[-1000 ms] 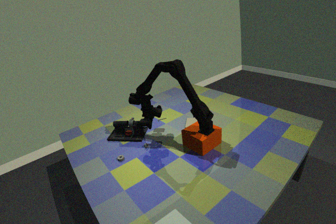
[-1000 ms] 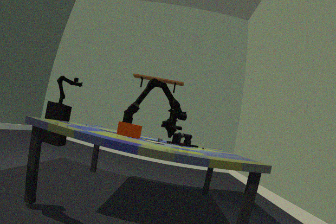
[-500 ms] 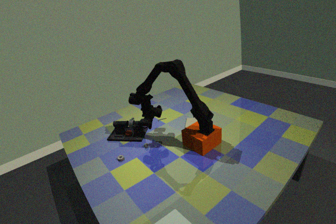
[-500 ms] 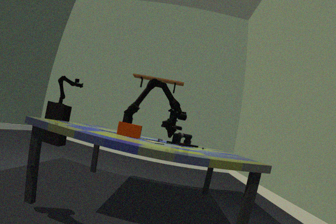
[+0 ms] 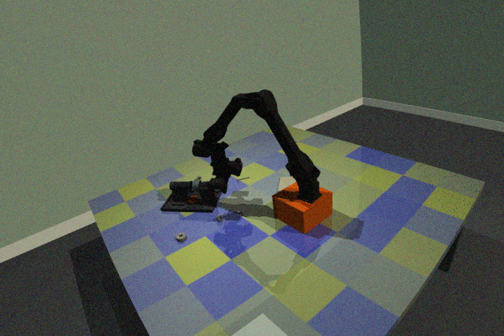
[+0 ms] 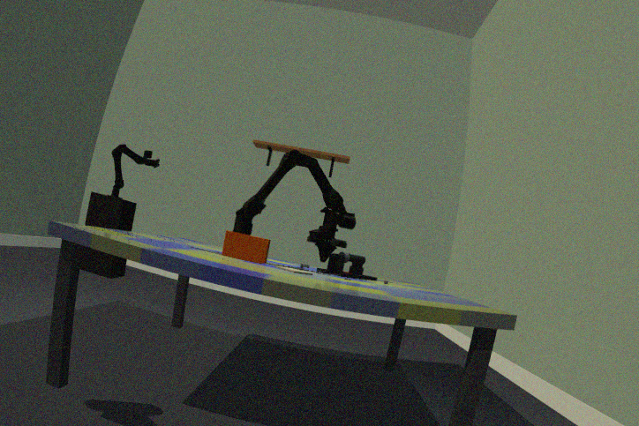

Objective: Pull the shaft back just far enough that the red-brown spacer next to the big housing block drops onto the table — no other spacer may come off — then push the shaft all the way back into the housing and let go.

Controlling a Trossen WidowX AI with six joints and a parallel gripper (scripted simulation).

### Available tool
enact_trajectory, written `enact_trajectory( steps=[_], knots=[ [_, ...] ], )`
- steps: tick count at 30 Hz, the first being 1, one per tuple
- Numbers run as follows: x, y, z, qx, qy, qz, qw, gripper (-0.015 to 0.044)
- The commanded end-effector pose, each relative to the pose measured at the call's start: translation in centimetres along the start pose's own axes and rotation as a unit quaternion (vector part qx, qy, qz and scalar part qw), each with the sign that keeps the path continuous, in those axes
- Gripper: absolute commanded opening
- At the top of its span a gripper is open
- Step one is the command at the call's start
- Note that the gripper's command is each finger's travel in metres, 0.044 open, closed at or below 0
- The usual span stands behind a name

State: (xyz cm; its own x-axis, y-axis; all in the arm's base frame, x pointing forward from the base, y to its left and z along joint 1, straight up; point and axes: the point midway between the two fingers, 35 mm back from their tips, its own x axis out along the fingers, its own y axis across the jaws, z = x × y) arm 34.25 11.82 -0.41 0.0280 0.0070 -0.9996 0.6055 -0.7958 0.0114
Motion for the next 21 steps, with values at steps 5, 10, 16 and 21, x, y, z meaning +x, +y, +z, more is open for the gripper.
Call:
enact_trajectory(
  steps=[5, 10, 16, 21],
  knots=[
    [-0.14, -0.03, -0.5, 0.0, 0.003, 0.001, 1.0, 0.0],
    [-0.15, -0.02, -0.67, 0.0, 0.003, 0.001, 1.0, 0.0],
    [-0.16, -0.03, -0.88, 0.0, 0.003, 0.001, 1.0, 0.0],
    [-0.17, -0.02, -1.05, 0.0, 0.003, 0.001, 1.0, 0.0]
  ],
)
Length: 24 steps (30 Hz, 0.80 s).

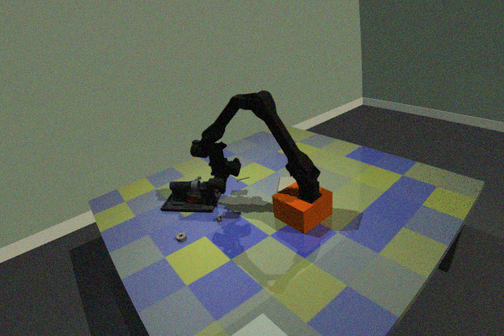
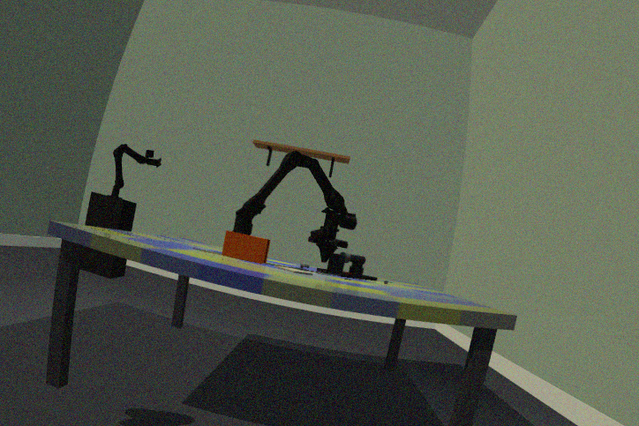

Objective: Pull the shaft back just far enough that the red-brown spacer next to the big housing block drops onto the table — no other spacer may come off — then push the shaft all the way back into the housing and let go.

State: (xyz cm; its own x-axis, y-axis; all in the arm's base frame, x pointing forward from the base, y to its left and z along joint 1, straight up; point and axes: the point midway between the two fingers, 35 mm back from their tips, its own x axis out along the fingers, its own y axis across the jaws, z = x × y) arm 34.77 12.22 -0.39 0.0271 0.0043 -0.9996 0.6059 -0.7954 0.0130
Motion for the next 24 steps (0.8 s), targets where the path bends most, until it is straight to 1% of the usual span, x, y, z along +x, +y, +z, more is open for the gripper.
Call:
enact_trajectory(
  steps=[1, 24],
  knots=[
    [-0.17, -0.02, -0.43, 0.0, 0.004, 0.0, 1.0, 0.0],
    [-0.18, -0.03, -1.23, 0.0, 0.005, 0.0, 1.0, 0.0]
  ],
)
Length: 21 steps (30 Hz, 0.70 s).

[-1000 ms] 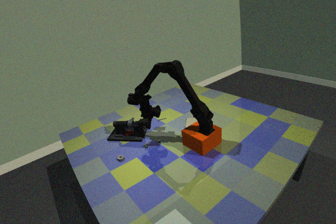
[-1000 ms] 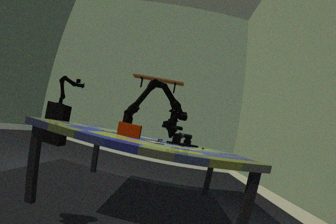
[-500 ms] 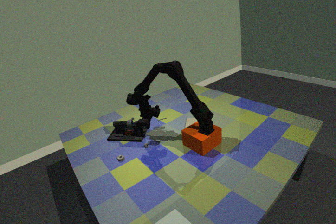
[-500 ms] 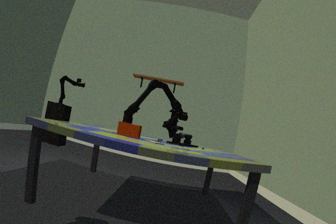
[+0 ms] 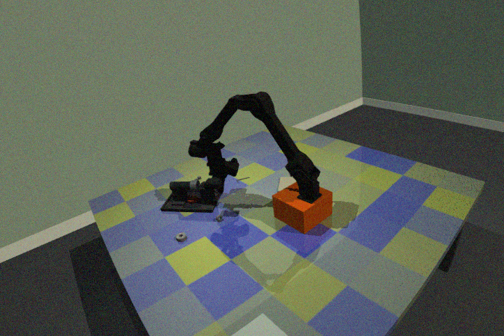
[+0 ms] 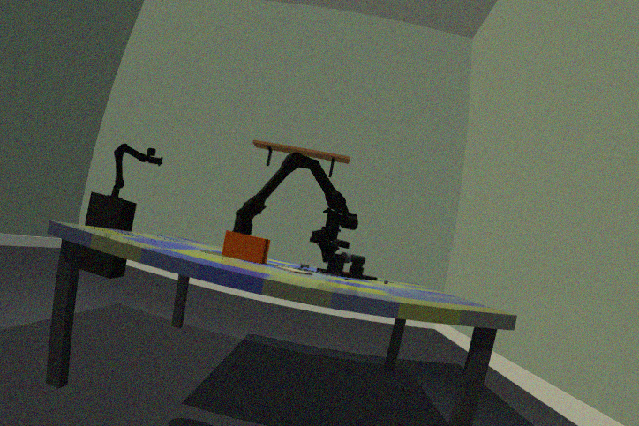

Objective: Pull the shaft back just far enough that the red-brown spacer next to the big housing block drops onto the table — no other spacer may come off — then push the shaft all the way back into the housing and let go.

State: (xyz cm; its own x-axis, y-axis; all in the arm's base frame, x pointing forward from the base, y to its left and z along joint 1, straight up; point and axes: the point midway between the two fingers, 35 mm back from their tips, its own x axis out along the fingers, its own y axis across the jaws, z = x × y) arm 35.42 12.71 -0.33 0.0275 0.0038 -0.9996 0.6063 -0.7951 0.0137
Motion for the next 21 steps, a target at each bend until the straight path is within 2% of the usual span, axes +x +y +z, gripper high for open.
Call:
enact_trajectory(
  steps=[1, 21],
  knots=[
    [-0.15, -0.03, -0.45, 0.0, 0.005, 0.0, 1.0, 0.0],
    [-0.17, -0.04, -1.14, 0.0, 0.005, 0.0, 1.0, 0.0]
  ],
)
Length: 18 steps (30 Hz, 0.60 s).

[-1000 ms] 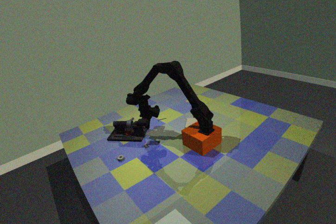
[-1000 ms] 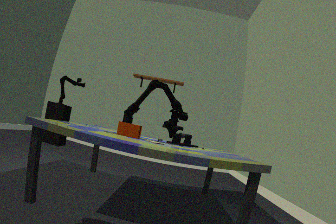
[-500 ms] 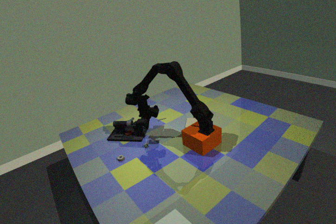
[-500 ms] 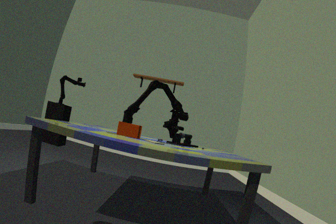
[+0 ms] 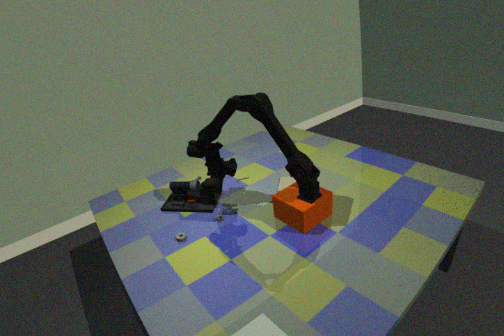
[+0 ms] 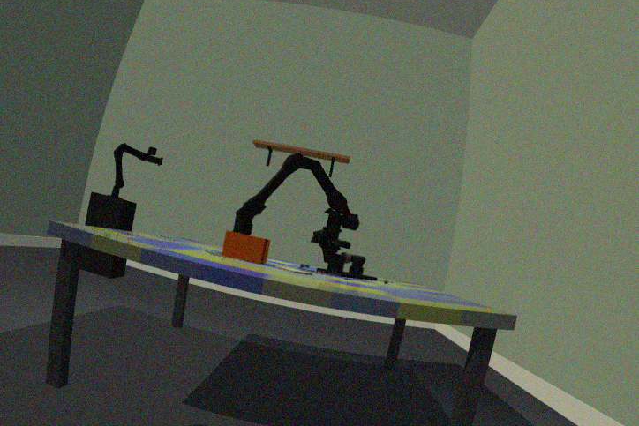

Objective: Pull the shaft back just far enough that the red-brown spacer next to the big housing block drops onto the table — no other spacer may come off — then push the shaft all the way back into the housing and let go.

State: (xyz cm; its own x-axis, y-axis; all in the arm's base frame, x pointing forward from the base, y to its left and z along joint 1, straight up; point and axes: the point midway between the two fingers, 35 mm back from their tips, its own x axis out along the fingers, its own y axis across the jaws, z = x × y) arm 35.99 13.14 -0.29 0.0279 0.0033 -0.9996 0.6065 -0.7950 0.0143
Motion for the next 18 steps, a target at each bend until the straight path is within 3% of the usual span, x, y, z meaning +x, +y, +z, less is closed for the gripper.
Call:
enact_trajectory(
  steps=[1, 18],
  knots=[
    [-0.14, -0.04, -0.45, 0.0, 0.005, -0.001, 1.0, 0.0],
    [-0.16, -0.04, -1.02, 0.0, 0.005, -0.001, 1.0, 0.0]
  ],
)
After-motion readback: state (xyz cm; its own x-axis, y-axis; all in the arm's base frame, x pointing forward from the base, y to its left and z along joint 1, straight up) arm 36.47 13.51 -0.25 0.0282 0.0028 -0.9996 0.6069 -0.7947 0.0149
